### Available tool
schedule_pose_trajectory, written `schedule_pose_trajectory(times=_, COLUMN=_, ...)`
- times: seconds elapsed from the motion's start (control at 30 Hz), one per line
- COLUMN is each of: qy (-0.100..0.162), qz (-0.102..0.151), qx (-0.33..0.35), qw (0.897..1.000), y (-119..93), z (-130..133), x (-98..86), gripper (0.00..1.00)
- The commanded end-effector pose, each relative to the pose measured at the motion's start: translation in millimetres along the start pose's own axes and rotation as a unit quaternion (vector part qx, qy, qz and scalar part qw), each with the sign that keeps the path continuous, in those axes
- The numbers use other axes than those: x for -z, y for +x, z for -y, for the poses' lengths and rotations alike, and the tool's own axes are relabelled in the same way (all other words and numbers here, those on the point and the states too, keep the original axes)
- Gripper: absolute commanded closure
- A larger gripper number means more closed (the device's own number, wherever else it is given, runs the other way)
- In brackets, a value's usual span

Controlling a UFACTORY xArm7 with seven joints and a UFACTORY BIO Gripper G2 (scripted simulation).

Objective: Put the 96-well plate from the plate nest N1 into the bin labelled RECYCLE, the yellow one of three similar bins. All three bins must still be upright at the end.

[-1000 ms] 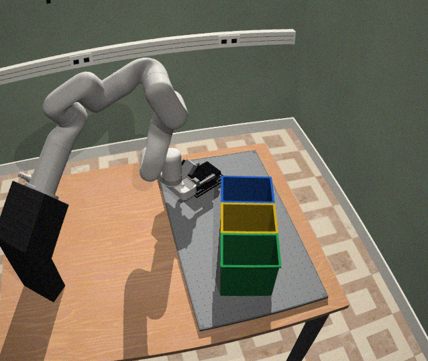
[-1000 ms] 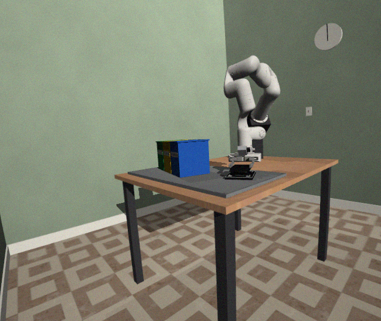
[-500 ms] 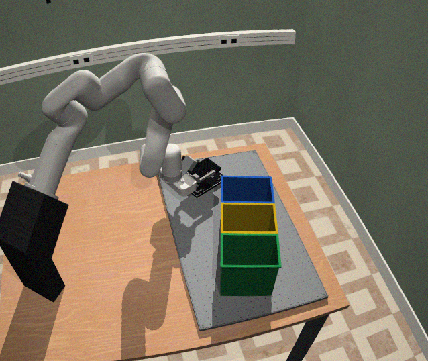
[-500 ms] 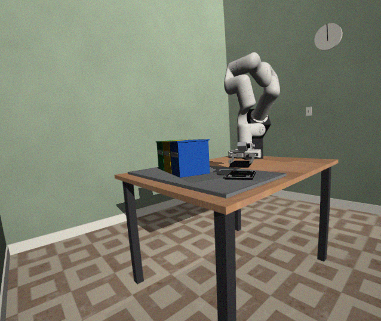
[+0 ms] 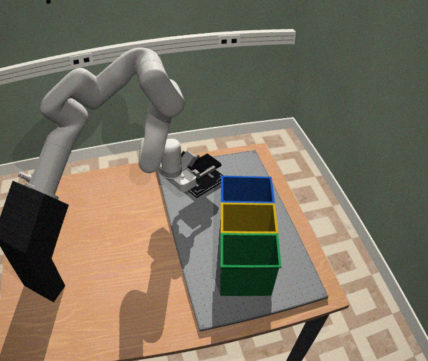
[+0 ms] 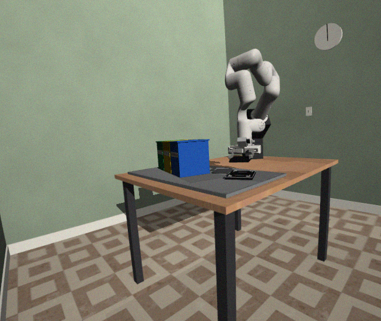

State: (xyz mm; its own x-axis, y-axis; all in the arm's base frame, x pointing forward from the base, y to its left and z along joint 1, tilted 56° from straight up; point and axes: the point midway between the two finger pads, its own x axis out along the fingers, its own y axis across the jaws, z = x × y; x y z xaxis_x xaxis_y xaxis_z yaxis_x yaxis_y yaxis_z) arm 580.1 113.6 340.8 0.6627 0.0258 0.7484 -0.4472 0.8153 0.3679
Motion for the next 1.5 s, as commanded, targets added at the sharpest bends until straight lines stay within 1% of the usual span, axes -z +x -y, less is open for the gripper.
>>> schedule_pose_trajectory(times=0.0, qy=0.0, qz=0.0, qx=0.0, qw=1.0, y=0.4, z=0.5, x=-8.0, gripper=1.0)
schedule_pose_trajectory(times=0.97, qy=0.0, qz=0.0, qx=0.0, qw=1.0, y=0.5, z=0.6, x=-53.0, gripper=1.0)
schedule_pose_trajectory(times=1.03, qy=0.0, qz=0.0, qx=0.0, qw=1.0, y=0.5, z=0.6, x=-53.0, gripper=1.0)
schedule_pose_trajectory(times=1.47, qy=0.0, qz=0.0, qx=0.0, qw=1.0, y=0.5, z=0.6, x=-74.7, gripper=1.0)
